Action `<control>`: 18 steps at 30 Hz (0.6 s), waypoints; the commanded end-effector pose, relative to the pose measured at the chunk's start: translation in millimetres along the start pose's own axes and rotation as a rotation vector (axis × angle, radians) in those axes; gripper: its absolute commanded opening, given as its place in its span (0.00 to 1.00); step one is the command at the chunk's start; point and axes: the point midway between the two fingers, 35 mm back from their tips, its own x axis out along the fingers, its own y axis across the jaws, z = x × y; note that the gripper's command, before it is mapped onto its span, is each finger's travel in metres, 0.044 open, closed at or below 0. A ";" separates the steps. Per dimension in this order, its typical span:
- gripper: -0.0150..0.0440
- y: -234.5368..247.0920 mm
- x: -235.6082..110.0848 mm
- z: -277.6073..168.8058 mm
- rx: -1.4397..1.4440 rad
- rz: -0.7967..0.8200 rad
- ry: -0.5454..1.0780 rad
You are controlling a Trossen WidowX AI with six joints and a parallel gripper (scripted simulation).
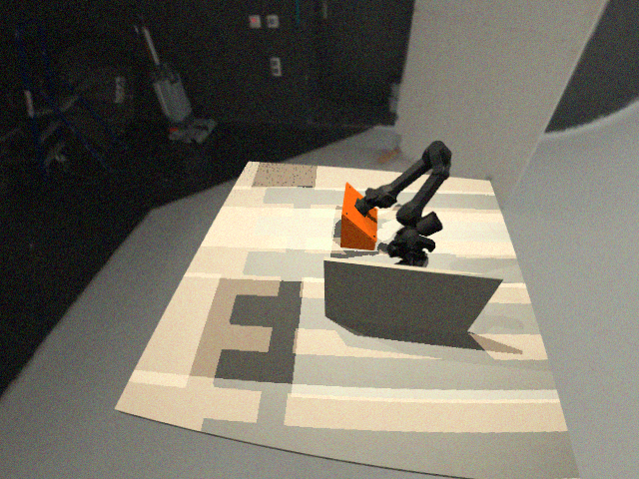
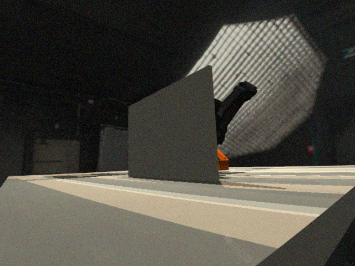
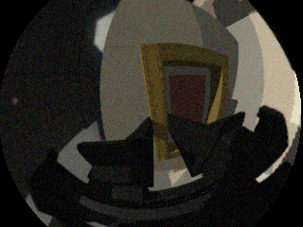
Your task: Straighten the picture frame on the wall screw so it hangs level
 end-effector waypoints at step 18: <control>0.25 10.1 0.0 0.1 0.006 0.022 -0.002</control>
